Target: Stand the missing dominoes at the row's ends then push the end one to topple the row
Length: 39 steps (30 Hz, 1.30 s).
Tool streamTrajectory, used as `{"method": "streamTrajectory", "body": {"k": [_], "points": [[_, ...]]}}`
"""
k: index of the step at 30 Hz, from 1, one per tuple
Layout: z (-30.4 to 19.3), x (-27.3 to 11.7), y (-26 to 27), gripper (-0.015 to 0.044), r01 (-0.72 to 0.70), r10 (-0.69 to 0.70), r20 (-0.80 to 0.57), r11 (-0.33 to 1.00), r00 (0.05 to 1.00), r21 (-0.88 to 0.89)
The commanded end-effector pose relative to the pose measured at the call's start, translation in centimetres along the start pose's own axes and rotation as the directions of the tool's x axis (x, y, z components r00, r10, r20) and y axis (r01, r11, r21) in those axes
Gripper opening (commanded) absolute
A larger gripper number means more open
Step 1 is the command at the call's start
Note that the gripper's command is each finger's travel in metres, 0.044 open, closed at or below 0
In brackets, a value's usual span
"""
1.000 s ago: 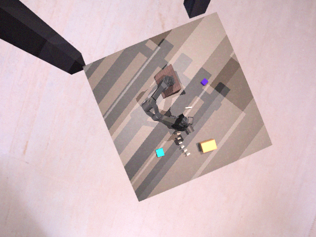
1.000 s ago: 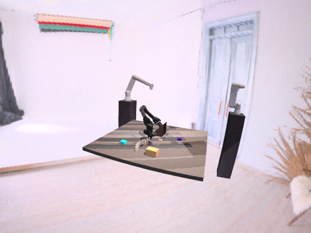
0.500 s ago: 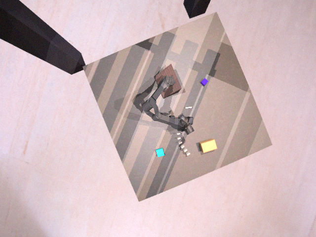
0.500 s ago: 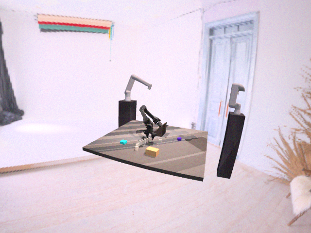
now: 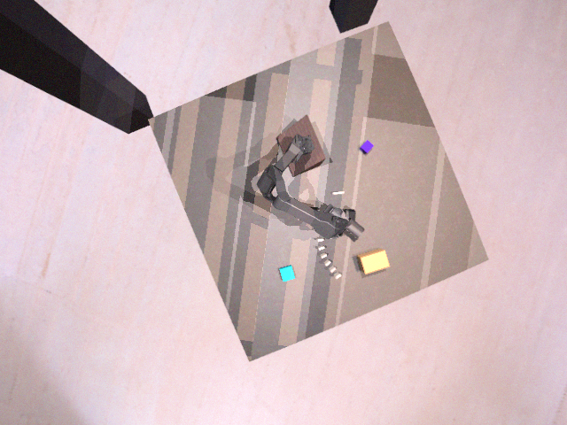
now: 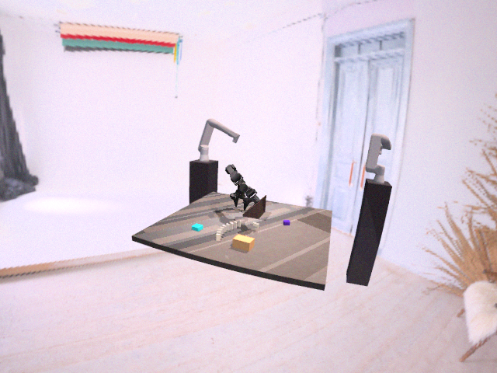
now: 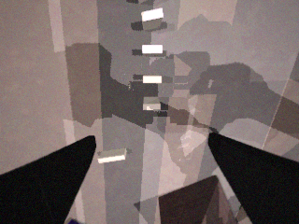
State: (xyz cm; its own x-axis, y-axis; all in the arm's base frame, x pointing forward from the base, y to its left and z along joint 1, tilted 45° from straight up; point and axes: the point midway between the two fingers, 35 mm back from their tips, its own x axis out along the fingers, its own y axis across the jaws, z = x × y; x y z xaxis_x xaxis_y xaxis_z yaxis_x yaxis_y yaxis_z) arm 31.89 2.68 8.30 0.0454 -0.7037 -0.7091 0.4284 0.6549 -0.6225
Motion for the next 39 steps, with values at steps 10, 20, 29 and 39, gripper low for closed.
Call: {"method": "streamTrajectory", "body": {"k": [10, 20, 29, 39], "points": [[-5.5, 2.5, 5.7, 0.0440, -0.009, 0.002, -0.011, 0.657, 1.000, -0.754], [-11.8, 6.4, 9.3, 0.0440, -0.010, -0.003, -0.010, -0.147, 1.000, -0.989], [-11.5, 6.4, 9.4, 0.0440, -0.010, -0.003, -0.009, -0.147, 1.000, -0.989], [-11.7, 12.4, 9.0, 0.0440, -0.009, -0.005, -0.008, -0.147, 1.000, -0.989]]}}
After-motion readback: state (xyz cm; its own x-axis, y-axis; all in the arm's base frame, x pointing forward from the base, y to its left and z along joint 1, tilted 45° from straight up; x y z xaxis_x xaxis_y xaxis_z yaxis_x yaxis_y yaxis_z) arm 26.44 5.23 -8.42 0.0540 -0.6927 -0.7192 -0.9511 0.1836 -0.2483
